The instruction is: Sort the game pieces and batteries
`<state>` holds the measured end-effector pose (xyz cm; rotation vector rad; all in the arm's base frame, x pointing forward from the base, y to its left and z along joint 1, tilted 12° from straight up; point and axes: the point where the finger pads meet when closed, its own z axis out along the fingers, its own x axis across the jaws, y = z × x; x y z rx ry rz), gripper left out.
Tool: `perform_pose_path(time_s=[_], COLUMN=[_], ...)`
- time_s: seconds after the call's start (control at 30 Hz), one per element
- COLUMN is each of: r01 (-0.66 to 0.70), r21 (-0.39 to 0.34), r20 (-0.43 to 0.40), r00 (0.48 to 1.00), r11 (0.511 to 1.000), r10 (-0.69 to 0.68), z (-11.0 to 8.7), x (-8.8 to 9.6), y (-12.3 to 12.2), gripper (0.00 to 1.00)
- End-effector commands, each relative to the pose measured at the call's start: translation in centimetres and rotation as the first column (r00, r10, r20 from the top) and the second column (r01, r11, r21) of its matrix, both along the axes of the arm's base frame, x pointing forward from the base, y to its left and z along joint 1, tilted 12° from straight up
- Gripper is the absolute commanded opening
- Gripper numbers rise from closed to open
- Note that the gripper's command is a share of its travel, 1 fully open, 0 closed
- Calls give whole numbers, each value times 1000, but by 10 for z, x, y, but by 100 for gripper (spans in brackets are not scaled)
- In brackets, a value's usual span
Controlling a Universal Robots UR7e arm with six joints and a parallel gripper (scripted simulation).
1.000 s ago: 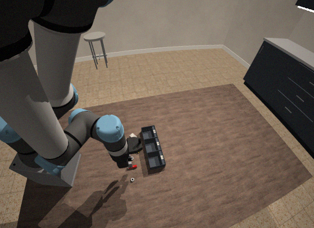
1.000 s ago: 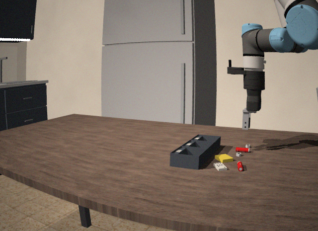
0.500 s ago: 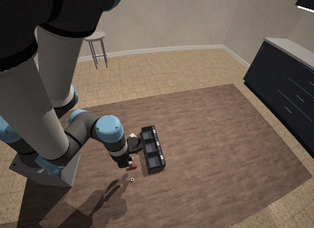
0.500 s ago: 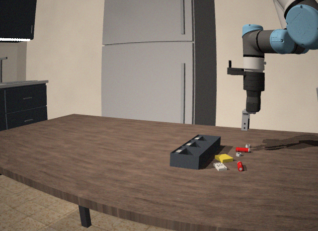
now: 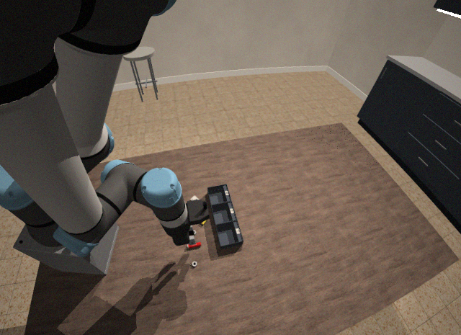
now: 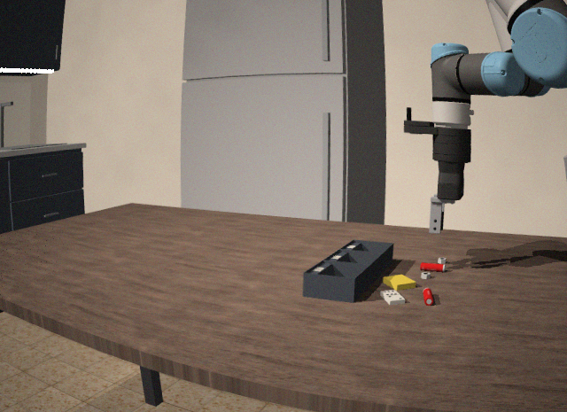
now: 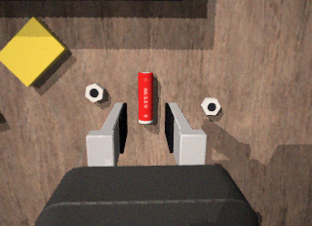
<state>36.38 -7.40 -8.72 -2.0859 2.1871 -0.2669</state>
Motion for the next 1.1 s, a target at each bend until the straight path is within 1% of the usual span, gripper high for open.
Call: perform_pose_path(time_s=[0.0, 0.67, 0.87, 0.93, 1.07], r01=[0, 0, 0, 0, 0], r21=[-1, -1, -1, -1, -1], r20=[1, 1, 1, 1, 1], r00=[1000, 1000, 1000, 1000, 1000], r11=[1000, 1000, 1000, 1000, 1000], r10=[0, 0, 0, 0, 0], z=[0, 0, -23, -23, -39], x=[0, 0, 5, 5, 8], y=[0, 0, -2, -2, -2], gripper=[60, 60, 60, 60, 60])
